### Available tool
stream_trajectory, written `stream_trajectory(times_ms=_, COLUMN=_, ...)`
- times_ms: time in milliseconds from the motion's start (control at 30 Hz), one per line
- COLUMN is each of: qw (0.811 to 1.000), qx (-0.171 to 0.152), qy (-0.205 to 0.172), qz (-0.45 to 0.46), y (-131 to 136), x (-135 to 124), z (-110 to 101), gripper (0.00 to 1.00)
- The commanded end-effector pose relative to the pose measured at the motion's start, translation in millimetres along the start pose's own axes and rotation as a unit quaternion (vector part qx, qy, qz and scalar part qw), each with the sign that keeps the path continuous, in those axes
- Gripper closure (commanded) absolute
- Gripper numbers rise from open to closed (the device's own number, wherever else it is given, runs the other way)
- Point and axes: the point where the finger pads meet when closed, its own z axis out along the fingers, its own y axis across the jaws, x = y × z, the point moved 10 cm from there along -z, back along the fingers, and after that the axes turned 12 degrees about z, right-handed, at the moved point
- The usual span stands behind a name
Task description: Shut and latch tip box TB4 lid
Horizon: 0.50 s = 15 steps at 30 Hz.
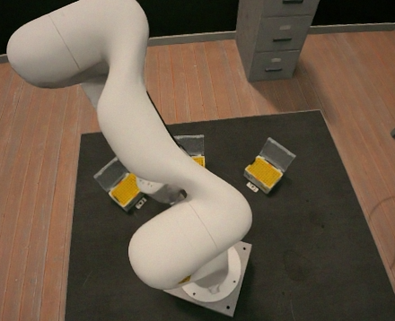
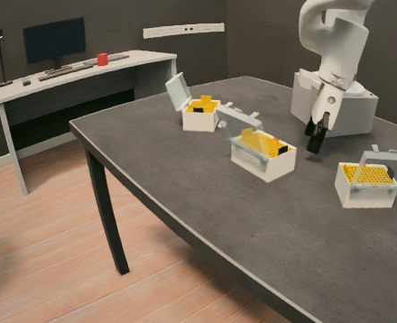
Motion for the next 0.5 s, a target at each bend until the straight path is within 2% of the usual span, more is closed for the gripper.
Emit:
stream_trajectory(times_ms=0, qw=1.0, qx=0.0, qy=0.0, qz=0.0, y=-0.1, x=0.1, z=-0.2, gripper=0.0)
stream_trajectory(times_ms=100, qw=1.0, qx=0.0, qy=0.0, qz=0.0, y=-0.1, x=0.1, z=-0.2, gripper=0.0)
stream_trajectory(times_ms=400, qw=1.0, qx=0.0, qy=0.0, qz=0.0, y=-2.6, x=11.4, z=-43.5, gripper=0.0)
stream_trajectory(times_ms=467, qw=1.0, qx=0.0, qy=0.0, qz=0.0, y=-2.6, x=11.4, z=-43.5, gripper=0.0)
